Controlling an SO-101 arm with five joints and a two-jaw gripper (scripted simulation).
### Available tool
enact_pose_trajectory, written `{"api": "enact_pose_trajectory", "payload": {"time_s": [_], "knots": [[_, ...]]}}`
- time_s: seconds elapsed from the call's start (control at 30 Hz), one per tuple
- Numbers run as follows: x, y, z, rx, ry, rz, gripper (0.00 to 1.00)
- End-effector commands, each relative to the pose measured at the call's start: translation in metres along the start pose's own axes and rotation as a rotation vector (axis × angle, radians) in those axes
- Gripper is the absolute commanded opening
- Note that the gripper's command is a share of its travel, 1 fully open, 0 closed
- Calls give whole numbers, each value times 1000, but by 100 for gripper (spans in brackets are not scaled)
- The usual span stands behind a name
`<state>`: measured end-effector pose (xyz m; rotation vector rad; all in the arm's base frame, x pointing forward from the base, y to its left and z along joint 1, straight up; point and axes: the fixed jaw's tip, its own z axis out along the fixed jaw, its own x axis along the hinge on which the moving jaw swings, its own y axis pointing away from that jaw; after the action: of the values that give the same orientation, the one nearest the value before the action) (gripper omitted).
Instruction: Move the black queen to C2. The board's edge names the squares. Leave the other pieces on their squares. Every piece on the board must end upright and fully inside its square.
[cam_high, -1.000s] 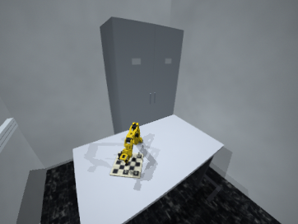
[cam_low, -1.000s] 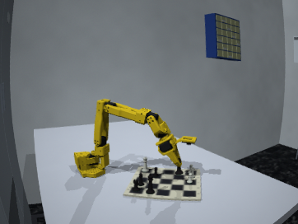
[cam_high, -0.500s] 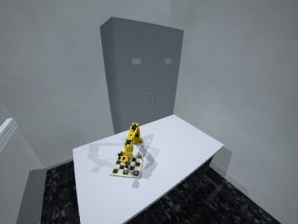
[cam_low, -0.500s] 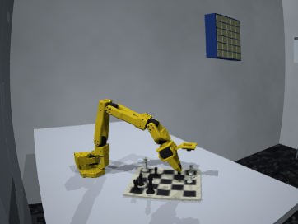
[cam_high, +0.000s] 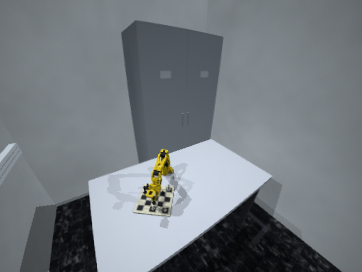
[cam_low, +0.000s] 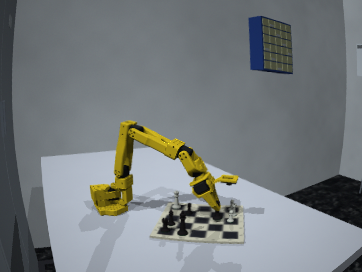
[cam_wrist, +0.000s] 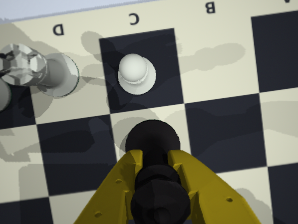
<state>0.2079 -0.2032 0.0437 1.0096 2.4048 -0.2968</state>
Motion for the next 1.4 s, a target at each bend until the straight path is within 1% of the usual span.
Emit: {"api": "enact_pose_trajectory", "payload": {"time_s": [0.0, 0.33, 0.6, 0.9, 1.1, 1.37], "knots": [[5, -3, 2, 5, 9, 5, 0], [6, -3, 1, 5, 9, 5, 0], [0, -3, -3, 5, 9, 5, 0], [-1, -3, -4, 5, 9, 5, 0], [-5, -3, -6, 5, 8, 4, 0], [-5, -3, -6, 5, 8, 4, 0]]}}
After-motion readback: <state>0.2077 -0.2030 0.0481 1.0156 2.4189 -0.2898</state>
